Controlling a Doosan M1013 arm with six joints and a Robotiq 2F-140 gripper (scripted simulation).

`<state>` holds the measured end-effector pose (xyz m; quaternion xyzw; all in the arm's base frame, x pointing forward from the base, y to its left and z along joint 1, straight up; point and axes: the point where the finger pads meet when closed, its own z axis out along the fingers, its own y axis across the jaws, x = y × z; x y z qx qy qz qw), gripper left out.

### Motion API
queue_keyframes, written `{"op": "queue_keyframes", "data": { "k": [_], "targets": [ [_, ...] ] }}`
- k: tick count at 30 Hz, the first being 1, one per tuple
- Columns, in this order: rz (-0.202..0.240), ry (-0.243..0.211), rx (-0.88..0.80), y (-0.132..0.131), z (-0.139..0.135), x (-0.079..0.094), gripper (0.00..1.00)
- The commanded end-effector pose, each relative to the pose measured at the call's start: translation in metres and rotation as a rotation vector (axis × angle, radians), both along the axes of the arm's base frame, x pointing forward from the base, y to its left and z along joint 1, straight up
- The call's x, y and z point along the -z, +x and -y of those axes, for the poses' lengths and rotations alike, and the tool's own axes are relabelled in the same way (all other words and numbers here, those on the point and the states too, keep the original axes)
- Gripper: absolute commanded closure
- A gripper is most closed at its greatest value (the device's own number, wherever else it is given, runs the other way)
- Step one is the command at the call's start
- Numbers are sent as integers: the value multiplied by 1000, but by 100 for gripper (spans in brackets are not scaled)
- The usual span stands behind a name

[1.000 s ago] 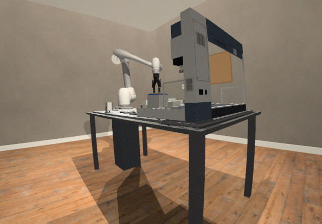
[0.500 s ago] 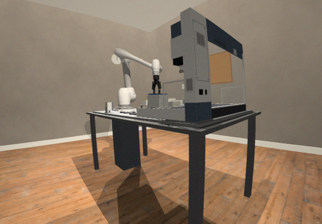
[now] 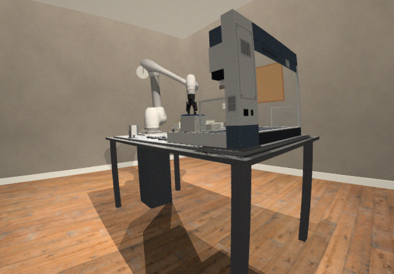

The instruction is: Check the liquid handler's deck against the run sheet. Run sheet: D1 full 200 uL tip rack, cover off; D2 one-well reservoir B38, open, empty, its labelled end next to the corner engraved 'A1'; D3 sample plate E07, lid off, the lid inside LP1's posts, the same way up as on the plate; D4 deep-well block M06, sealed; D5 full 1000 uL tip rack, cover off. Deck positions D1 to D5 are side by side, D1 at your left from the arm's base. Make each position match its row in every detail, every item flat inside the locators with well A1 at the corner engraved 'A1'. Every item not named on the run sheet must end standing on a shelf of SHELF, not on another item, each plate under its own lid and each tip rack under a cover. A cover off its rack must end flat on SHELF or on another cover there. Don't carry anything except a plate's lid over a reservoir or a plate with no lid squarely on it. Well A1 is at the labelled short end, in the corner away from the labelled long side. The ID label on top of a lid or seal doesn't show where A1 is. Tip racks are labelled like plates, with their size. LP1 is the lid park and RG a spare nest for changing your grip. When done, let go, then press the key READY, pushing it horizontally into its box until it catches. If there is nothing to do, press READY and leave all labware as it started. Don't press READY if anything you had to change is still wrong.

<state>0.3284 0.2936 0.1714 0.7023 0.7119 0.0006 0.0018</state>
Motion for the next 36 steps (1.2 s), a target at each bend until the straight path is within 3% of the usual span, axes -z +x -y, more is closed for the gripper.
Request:
{"op": "queue_keyframes", "data": {
  "k": [1, 36],
  "targets": [
    [0, 1, 0, 0, 0, 3, 33],
    [0, 1, 0, 0, 0, 54, 33]
  ]
}}
